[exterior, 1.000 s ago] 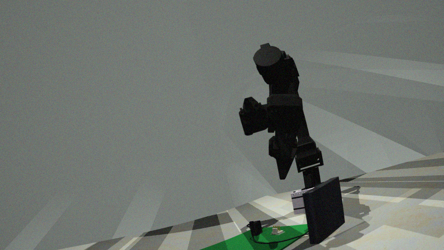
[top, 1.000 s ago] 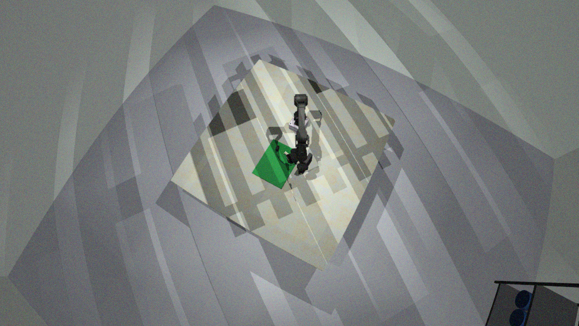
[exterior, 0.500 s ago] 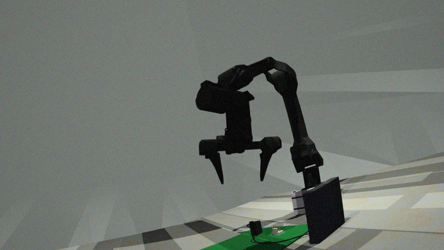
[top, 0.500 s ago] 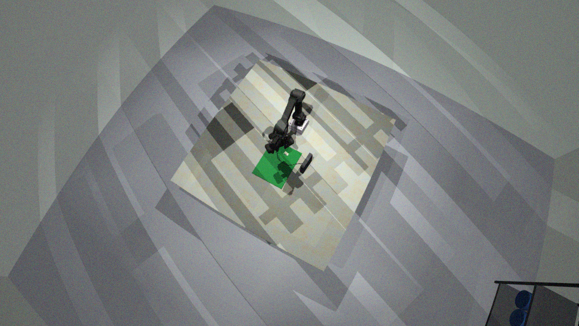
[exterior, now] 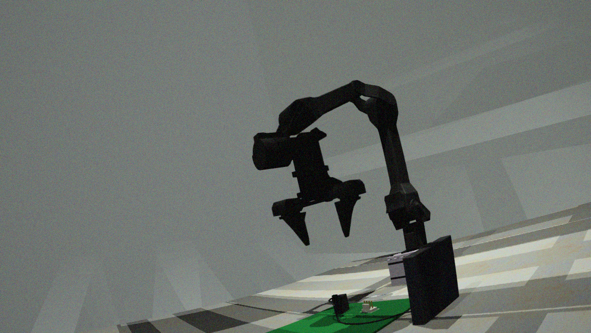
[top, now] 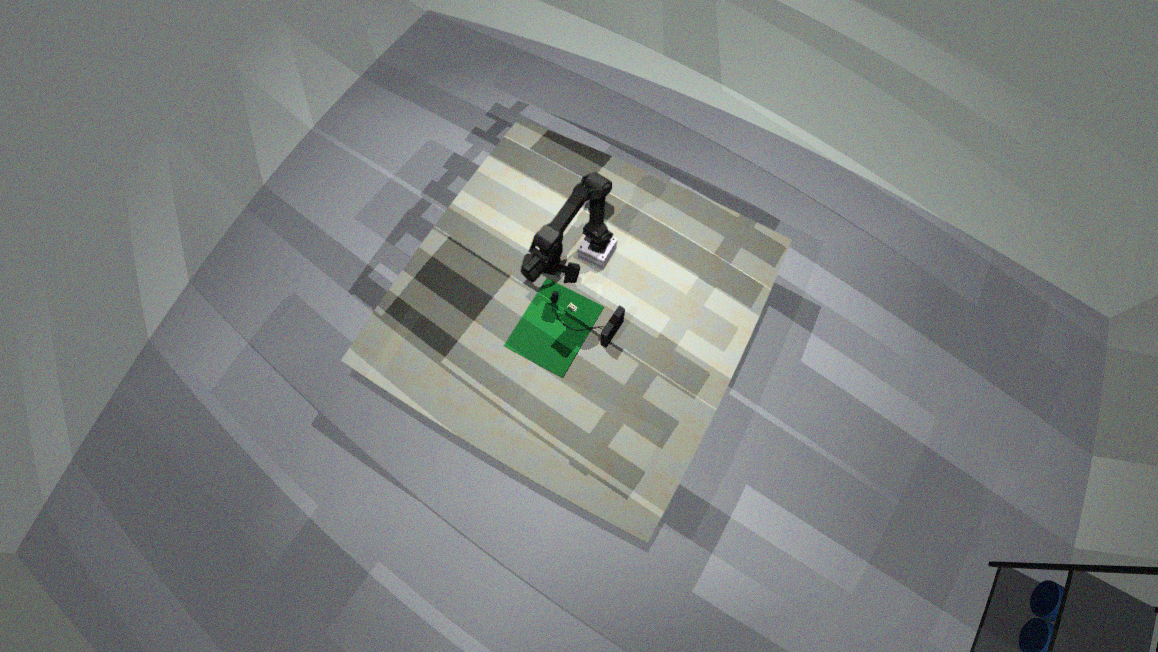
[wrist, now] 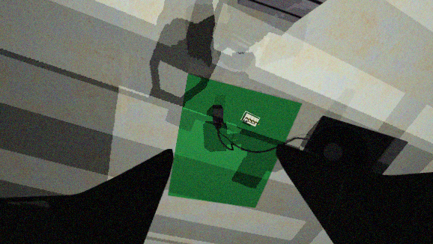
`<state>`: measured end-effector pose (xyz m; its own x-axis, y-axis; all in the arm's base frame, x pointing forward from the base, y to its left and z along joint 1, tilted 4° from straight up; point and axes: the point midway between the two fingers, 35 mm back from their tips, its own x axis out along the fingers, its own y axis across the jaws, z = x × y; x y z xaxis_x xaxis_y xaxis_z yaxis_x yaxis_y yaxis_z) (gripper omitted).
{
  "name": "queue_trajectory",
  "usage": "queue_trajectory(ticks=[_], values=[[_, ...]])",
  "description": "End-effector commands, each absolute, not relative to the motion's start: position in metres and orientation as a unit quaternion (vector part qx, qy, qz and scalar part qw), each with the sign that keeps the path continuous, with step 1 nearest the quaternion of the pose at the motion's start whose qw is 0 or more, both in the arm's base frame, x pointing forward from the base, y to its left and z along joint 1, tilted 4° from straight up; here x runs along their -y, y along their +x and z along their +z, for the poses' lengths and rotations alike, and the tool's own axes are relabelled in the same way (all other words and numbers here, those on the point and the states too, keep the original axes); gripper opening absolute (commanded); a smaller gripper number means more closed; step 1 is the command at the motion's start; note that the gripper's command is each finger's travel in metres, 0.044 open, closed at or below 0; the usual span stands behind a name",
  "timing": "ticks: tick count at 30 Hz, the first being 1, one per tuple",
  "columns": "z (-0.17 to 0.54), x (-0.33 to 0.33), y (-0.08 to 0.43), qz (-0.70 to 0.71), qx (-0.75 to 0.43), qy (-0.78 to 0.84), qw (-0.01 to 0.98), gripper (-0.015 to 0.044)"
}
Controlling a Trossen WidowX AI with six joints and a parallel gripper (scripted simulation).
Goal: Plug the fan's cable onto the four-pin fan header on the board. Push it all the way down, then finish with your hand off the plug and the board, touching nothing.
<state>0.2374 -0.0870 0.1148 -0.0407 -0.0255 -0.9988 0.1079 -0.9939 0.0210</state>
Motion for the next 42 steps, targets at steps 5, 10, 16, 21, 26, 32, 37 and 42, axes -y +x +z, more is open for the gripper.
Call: queue_trajectory(ticks=[5,10,16,21,26,32,37,42], values=[[0.067,0.089,0.237,-0.724,-0.026,0.689,0.038,0.0440],[0.013,0.088,0.230,-0.724,-0.026,0.688,0.038,0.0440],[0.012,0.089,0.230,-0.724,-0.026,0.688,0.038,0.0440],[0.004,0.089,0.230,-0.724,-0.026,0.688,0.038,0.0440],[-0.004,0.089,0.230,-0.724,-0.026,0.688,0.038,0.0440],[-0.014,0.089,0.229,-0.724,-0.026,0.688,0.038,0.0440],[-0.022,0.089,0.229,-0.724,-0.026,0.688,0.038,0.0440],[-0.030,0.089,0.228,-0.724,-0.026,0.688,0.038,0.0440]])
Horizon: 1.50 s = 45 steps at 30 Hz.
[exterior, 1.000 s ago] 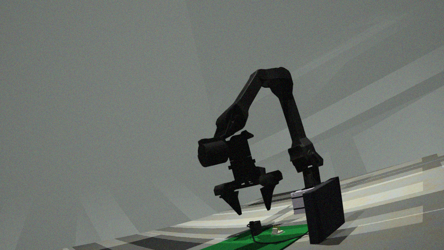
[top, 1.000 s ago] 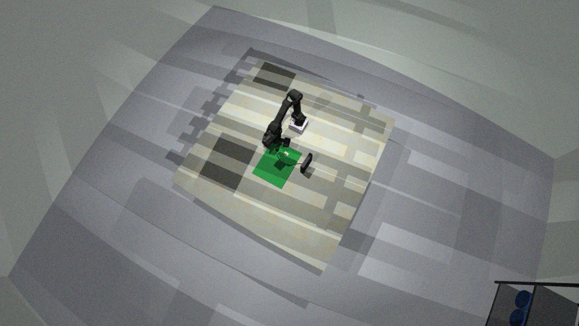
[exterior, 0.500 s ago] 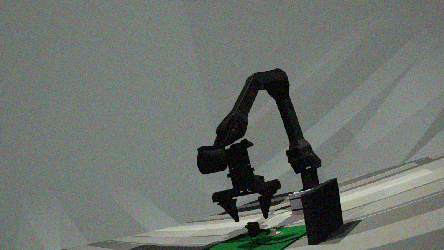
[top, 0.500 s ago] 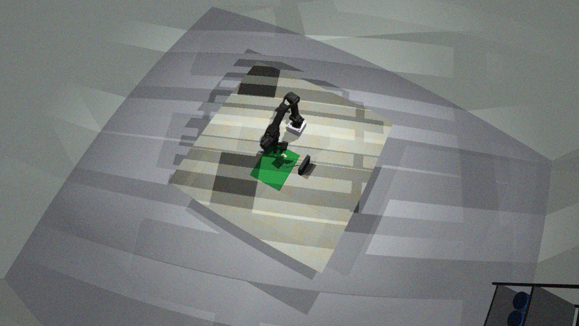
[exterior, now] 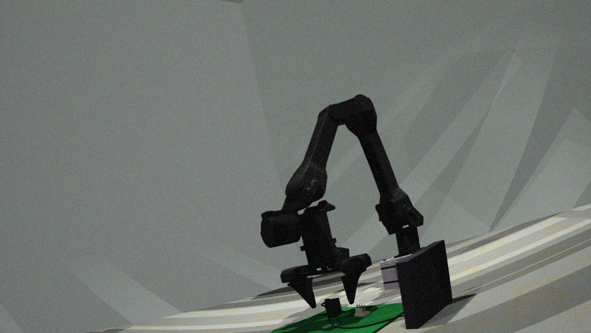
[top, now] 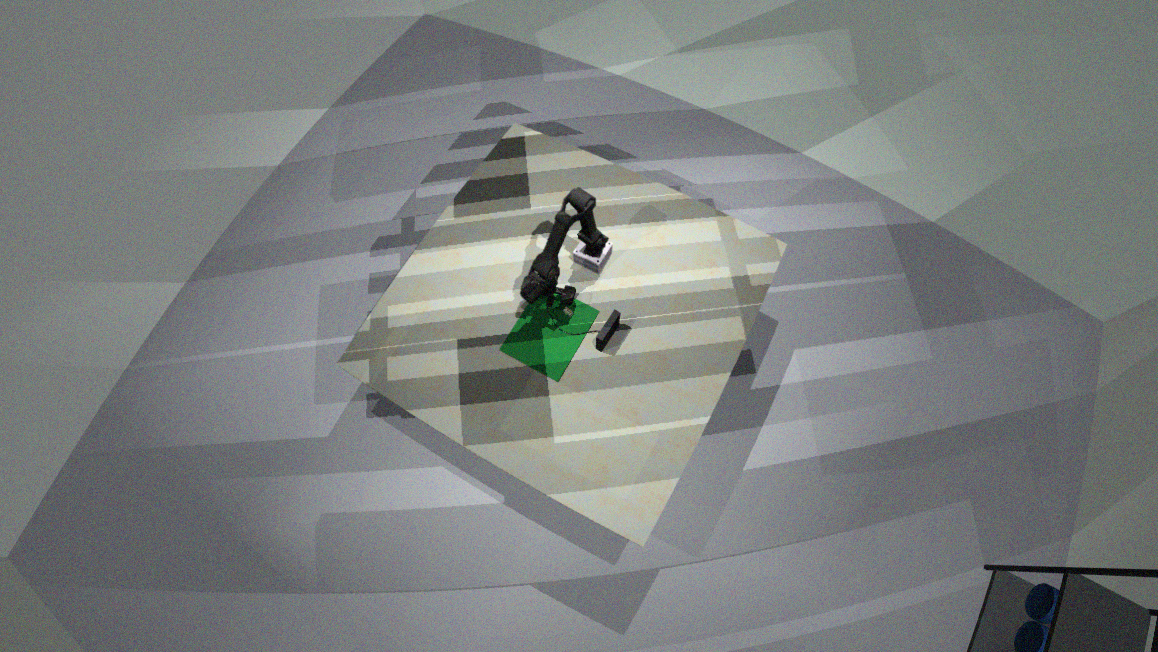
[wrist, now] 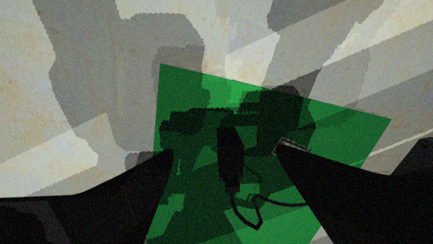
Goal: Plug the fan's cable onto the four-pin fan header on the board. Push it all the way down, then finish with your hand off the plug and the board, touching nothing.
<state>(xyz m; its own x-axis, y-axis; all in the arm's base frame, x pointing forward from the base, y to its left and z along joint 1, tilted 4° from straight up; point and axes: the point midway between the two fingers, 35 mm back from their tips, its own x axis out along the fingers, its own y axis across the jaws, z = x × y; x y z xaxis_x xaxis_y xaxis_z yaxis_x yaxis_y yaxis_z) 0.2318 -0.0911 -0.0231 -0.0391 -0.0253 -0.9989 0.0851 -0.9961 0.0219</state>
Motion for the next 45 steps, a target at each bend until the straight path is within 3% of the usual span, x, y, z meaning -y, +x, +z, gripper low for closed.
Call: queue_trajectory(ticks=[1,12,28,36,45], values=[[-0.031,0.089,0.228,-0.724,-0.026,0.688,0.038,0.0440],[-0.037,0.089,0.227,-0.724,-0.026,0.688,0.038,0.0440],[-0.035,0.090,0.229,-0.723,-0.023,0.690,0.037,0.0020],[0.012,0.090,0.232,-0.724,-0.026,0.688,0.038,0.0000],[0.014,0.082,0.234,-0.721,-0.069,0.685,0.079,0.0000]])
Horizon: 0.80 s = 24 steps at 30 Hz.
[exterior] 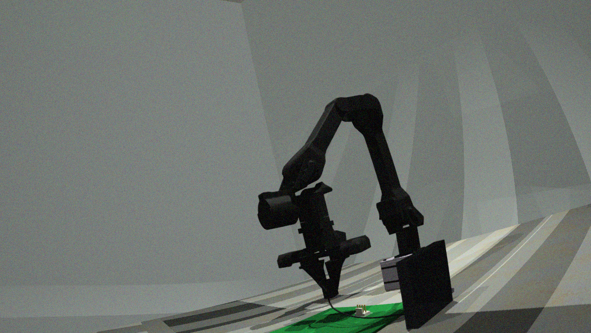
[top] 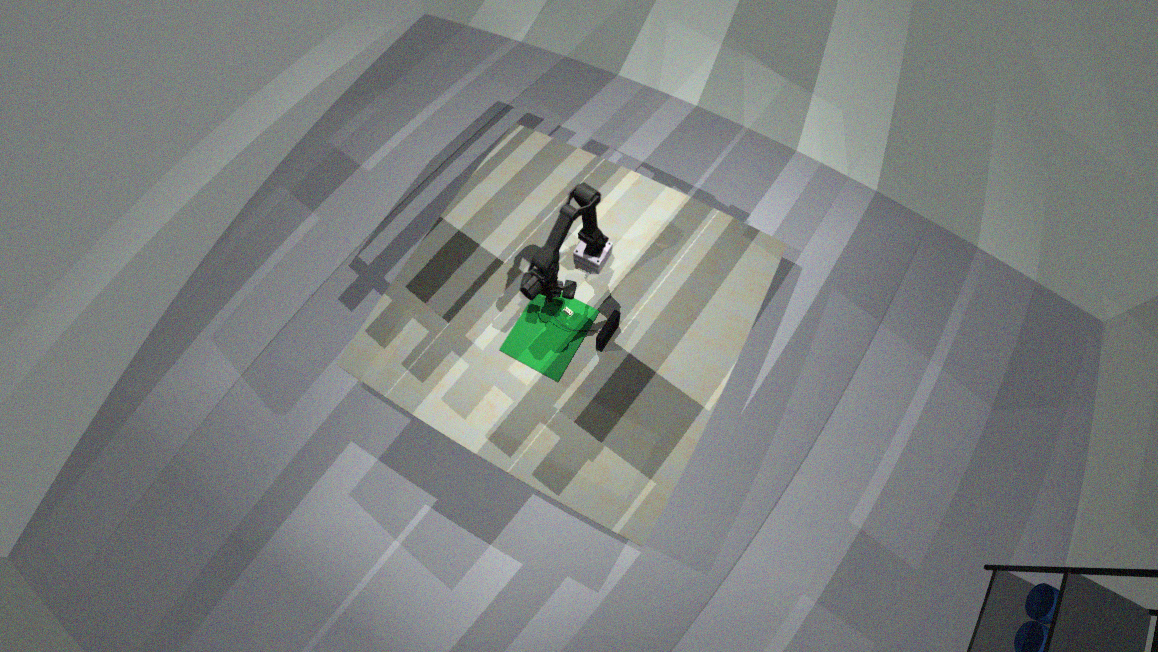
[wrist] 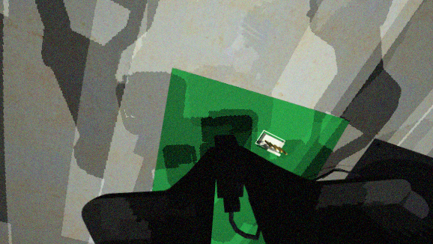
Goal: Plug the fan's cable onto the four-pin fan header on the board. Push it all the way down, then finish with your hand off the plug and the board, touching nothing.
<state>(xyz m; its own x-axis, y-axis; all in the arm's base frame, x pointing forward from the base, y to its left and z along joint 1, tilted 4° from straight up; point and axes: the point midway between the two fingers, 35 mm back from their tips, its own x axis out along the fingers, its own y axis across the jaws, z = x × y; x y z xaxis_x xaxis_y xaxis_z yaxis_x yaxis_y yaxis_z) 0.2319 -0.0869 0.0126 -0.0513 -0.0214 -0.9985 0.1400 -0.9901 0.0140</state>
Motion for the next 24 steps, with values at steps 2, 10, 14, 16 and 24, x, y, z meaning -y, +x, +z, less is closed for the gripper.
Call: queue_trajectory(ticks=[2,10,14,16,24], values=[[0.014,0.077,0.236,-0.718,-0.094,0.682,0.102,0.0000],[0.013,0.059,0.240,-0.698,-0.191,0.662,0.193,0.0000],[0.013,0.050,0.242,-0.683,-0.239,0.648,0.238,0.0000],[0.012,0.045,0.243,-0.675,-0.262,0.639,0.260,0.0000],[0.012,0.027,0.245,-0.632,-0.352,0.598,0.344,0.0000]])
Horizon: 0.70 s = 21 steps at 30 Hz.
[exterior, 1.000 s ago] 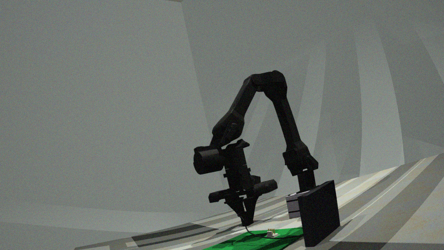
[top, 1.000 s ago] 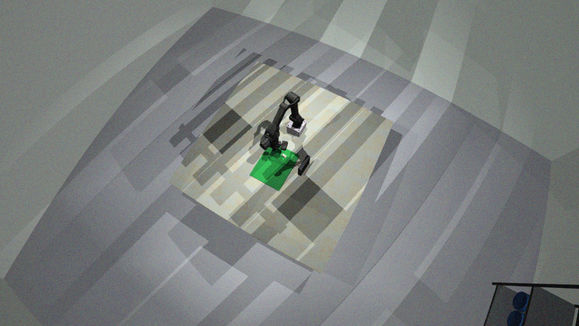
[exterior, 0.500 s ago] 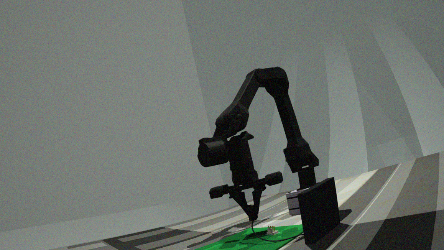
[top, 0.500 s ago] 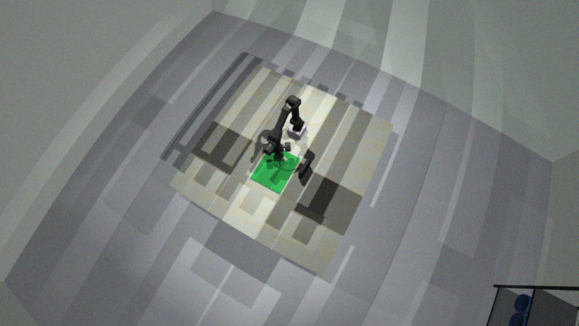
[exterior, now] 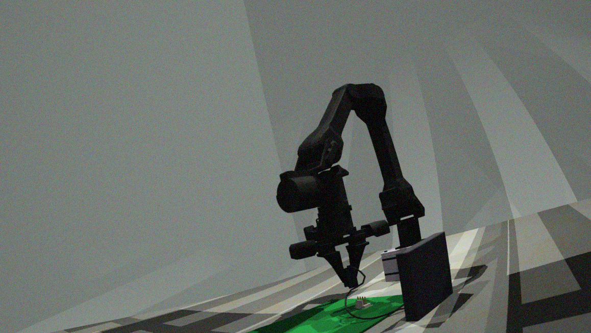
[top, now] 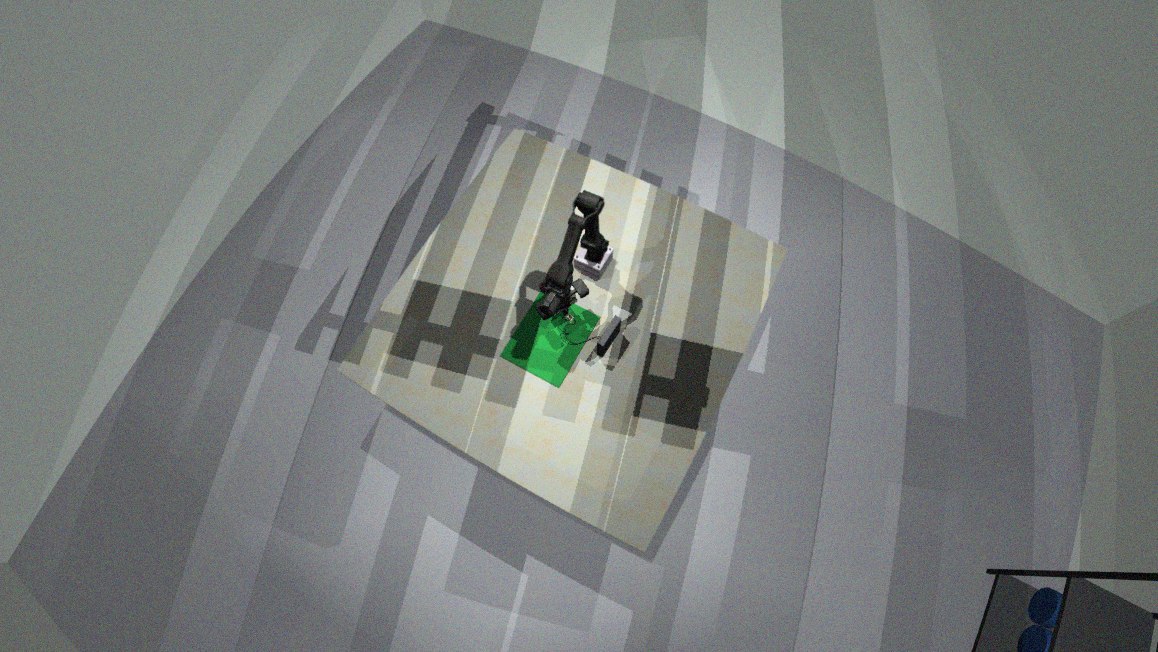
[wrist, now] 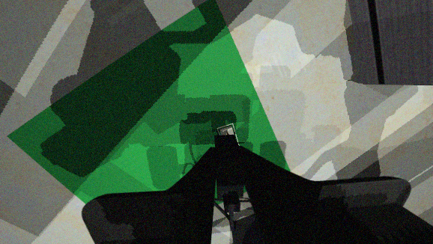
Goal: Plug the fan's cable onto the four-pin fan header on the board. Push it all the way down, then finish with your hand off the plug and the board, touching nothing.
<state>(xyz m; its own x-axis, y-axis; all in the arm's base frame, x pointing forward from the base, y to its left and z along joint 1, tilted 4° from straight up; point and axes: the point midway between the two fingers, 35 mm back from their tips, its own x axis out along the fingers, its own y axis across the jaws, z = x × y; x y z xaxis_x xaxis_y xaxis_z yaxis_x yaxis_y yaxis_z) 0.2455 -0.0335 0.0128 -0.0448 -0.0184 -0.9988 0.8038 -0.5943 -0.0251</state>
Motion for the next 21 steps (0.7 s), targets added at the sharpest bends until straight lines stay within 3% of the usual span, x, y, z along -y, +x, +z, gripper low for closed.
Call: queue_trajectory(ticks=[1,7,21], values=[[0.012,0.024,0.245,-0.626,-0.363,0.592,0.354,0.0000],[0.010,0.014,0.246,-0.597,-0.410,0.564,0.398,0.0000],[0.012,0.016,0.244,-0.595,-0.412,0.562,0.401,0.0000]])
